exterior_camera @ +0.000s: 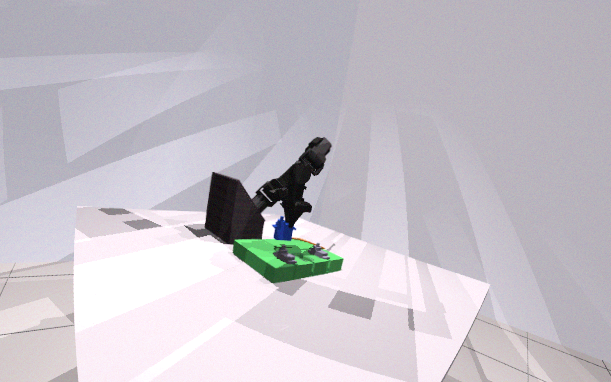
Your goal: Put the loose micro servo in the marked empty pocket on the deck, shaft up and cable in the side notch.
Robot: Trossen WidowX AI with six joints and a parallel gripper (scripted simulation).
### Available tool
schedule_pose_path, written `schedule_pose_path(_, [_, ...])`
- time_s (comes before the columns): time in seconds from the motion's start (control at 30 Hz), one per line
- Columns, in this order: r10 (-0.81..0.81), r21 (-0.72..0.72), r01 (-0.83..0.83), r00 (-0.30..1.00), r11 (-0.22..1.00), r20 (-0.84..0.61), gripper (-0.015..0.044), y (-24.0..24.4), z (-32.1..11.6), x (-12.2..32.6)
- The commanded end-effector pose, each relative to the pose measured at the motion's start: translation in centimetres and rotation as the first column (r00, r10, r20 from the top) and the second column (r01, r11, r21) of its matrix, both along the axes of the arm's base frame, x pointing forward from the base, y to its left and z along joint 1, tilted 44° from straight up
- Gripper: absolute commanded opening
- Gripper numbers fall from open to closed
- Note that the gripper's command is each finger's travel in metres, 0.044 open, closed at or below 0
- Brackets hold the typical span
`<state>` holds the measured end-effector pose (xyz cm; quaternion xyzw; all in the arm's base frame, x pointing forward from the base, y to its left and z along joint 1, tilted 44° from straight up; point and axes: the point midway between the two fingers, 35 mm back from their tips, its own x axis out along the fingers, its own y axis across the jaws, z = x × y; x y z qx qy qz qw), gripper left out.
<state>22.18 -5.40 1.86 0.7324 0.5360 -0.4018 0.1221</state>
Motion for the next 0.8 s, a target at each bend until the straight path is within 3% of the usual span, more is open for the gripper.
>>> schedule_pose_path(0.0, [-0.102, 0.003, 0.103, 0.99, 0.995, -0.095, 0.0, -0.18, -0.04, 0.04])
schedule_pose_path(0.37, [-0.351, -0.02, 0.368, 0.869, 0.93, -0.348, 0.0, -0.19, -0.04, 0.04])
schedule_pose_path(0.77, [-0.554, -0.122, 0.608, 0.599, 0.785, -0.578, 0.0, -0.18, -0.05, 0.04])
